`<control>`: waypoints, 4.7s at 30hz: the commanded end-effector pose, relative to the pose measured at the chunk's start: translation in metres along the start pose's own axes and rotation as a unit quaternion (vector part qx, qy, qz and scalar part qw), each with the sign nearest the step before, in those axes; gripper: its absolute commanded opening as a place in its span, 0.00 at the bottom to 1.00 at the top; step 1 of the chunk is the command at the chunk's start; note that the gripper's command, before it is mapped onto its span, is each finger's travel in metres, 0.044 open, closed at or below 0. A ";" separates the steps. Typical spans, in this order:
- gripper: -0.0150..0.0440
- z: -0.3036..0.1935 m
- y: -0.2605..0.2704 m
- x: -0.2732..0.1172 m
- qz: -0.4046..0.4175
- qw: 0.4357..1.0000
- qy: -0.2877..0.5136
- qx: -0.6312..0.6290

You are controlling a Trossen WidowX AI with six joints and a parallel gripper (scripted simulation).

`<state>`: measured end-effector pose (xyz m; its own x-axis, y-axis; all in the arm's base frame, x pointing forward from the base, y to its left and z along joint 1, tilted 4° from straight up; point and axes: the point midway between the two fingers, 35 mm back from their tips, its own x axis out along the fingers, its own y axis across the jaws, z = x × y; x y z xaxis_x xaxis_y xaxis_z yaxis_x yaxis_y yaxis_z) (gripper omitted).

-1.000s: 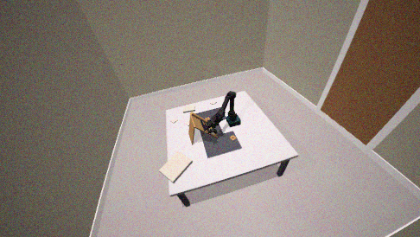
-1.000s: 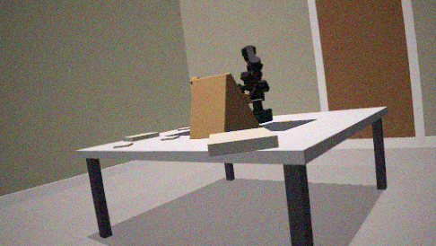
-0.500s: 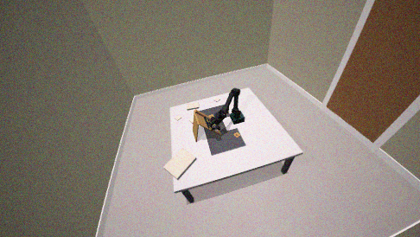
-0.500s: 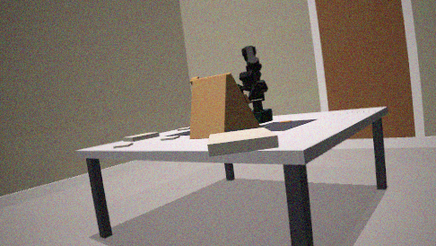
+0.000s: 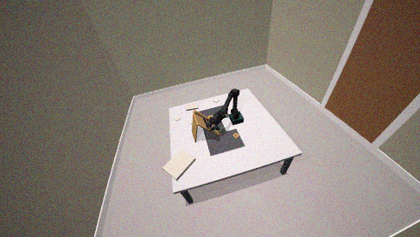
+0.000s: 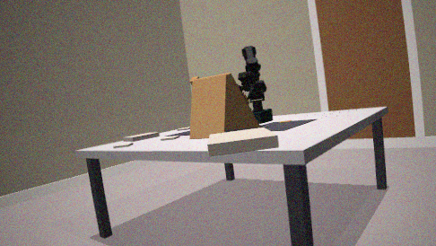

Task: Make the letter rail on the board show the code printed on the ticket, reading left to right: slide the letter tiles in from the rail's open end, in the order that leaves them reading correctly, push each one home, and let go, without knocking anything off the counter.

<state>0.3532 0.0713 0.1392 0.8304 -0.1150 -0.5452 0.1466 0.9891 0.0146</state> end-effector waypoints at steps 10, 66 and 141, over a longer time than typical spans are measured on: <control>0.25 0.000 -0.008 0.000 0.001 1.000 0.000 -0.002; 0.25 0.000 -0.042 -0.001 0.000 1.000 0.000 -0.003; 0.75 0.001 -0.073 -0.014 -0.001 1.000 0.000 -0.005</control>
<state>0.3347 0.0010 0.1438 0.8293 -0.1137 -0.5471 0.1394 0.9902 0.0056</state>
